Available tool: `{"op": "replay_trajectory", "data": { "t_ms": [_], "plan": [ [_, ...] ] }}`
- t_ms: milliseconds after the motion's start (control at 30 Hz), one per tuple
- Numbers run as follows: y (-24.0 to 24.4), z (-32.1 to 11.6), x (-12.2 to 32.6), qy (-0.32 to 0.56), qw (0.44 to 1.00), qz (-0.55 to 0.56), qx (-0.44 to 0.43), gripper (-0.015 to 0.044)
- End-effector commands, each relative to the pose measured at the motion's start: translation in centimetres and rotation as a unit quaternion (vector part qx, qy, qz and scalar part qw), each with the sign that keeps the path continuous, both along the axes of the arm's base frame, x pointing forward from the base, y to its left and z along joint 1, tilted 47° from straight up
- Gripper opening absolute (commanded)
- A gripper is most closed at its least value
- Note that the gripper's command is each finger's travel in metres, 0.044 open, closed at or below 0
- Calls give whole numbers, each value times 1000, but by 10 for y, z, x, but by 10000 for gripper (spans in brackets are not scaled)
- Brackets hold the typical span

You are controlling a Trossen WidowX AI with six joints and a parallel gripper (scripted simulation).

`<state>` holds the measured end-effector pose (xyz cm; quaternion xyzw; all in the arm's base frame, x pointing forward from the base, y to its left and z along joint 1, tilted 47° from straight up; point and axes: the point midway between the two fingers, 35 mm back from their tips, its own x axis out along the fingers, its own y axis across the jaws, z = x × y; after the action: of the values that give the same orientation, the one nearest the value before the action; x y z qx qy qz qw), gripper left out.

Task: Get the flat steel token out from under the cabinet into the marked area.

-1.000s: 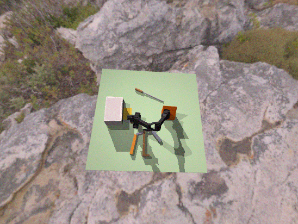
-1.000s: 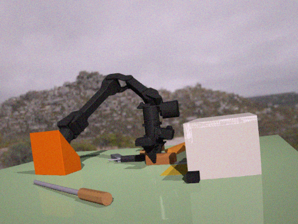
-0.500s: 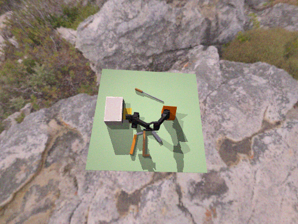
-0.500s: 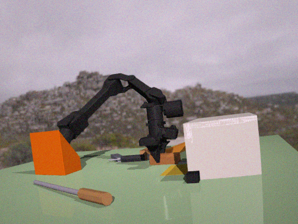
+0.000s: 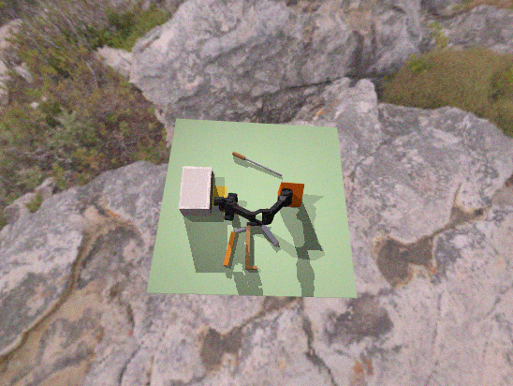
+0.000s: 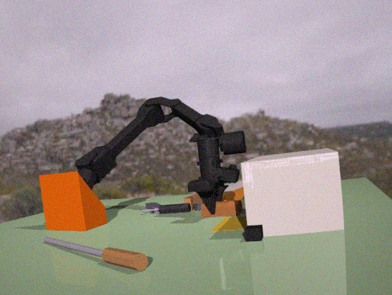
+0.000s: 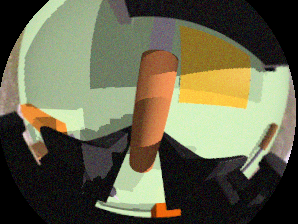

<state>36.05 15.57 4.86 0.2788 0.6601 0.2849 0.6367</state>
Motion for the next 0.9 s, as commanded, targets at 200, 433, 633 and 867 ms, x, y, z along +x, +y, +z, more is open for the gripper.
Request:
{"op": "replay_trajectory", "data": {
  "t_ms": [200, 433, 633, 867],
  "plan": [
    [1, 1, 12, -4, 1000, 2, 2, 0],
    [1, 1, 18, -4, 1000, 2, 2, 0],
    [1, 1, 23, -4, 1000, 2, 2, 0],
    [1, 1, 29, -4, 1000, 2, 2, 0]
  ]
}}
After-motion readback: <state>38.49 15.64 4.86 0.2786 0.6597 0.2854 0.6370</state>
